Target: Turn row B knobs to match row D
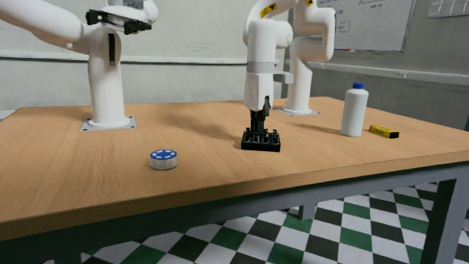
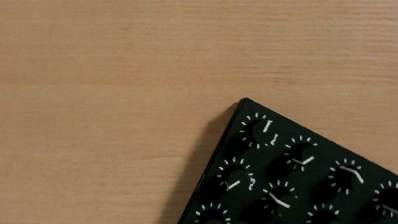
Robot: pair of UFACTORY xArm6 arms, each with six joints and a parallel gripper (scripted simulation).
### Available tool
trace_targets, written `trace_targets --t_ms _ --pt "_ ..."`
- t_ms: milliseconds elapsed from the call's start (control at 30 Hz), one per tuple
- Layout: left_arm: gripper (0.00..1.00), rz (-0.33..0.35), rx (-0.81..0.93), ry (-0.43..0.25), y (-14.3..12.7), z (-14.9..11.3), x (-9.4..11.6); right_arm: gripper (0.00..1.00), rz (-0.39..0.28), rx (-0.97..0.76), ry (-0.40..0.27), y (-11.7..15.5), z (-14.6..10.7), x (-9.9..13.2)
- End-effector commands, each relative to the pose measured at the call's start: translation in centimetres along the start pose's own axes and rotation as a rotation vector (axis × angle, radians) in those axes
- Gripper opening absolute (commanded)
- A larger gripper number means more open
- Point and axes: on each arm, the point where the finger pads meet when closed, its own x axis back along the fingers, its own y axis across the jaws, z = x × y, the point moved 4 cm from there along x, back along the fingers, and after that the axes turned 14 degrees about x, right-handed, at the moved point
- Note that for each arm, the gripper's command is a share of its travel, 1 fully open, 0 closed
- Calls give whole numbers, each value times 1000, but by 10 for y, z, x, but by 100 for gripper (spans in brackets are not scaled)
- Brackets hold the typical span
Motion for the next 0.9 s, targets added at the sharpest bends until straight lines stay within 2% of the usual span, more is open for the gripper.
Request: trace_targets --t_ms 0,333,867 --pt "10 4 -111 -7 1 -1 2 100 1 -1 -1 0 1 0" --pt "10 3 -311 -8 1 -1 2 100 1 -1 -1 0 1 0" --pt "10 3 -476 -8 1 -1 2 100 1 -1 -1 0 1 0"
